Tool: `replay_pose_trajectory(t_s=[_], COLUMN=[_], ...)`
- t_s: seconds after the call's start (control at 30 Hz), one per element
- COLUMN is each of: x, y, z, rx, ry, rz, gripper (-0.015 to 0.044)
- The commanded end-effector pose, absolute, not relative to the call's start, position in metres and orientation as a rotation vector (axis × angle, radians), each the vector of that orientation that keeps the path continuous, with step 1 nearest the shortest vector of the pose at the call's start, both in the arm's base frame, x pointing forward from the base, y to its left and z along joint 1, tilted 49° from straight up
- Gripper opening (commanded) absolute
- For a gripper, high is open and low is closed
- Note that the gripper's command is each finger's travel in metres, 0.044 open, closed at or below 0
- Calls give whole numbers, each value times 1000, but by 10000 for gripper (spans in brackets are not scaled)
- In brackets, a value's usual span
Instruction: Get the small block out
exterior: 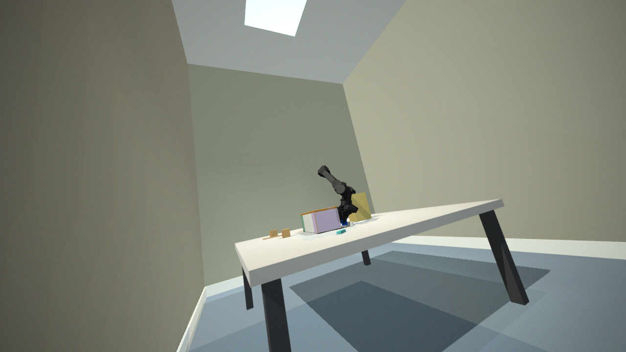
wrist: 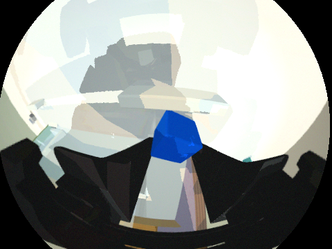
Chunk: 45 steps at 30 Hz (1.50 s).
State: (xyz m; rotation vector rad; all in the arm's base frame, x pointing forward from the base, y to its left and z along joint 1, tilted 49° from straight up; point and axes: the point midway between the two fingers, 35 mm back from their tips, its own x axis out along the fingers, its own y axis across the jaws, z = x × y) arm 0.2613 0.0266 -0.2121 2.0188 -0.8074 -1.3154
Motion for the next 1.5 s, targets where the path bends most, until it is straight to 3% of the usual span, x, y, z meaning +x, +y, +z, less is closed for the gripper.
replay_pose_trajectory(t_s=[0.0, 0.37, 1.47], x=[267, 268, 239], y=[39, 66, 101], z=[-204, -179, -80], rx=[2046, 2048, 1777], ry=[-808, -809, -125], rz=[-1312, -1319, -1415], gripper=[0, 0, 0])
